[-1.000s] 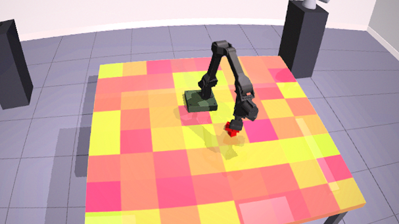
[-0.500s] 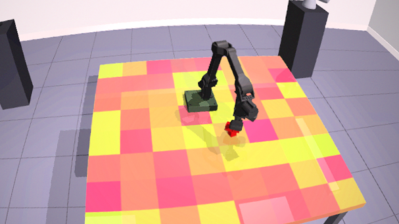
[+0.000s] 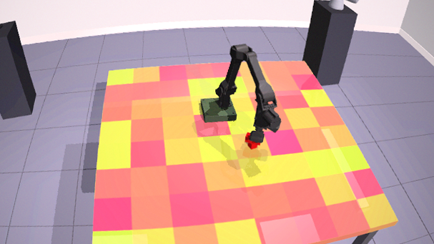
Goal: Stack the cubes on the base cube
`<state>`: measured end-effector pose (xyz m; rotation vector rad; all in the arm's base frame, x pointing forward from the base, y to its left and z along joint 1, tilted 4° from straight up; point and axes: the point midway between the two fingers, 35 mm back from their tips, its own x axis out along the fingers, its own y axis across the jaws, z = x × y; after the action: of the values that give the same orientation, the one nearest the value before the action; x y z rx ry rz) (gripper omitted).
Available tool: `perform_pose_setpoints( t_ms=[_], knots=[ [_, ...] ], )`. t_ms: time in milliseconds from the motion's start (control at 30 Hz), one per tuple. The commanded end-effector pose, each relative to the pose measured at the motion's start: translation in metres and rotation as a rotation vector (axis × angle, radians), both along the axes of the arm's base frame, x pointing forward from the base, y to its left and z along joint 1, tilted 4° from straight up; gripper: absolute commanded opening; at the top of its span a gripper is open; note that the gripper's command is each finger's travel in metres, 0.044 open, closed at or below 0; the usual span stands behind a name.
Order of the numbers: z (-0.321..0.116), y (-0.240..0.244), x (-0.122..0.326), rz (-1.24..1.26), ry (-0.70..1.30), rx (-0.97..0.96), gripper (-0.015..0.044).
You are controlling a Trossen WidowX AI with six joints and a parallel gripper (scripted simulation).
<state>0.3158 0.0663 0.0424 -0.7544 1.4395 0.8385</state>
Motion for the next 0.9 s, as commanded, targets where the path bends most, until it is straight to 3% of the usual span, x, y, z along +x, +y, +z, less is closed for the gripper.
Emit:
perform_pose_setpoints(
  t_ms=[0, 867],
  knots=[
    [0.006, 0.000, 0.000, 0.000, -0.001, -0.002, 0.0205],
    [0.041, -0.001, 0.002, 0.000, 0.000, 0.000, 0.0205]
  ],
)
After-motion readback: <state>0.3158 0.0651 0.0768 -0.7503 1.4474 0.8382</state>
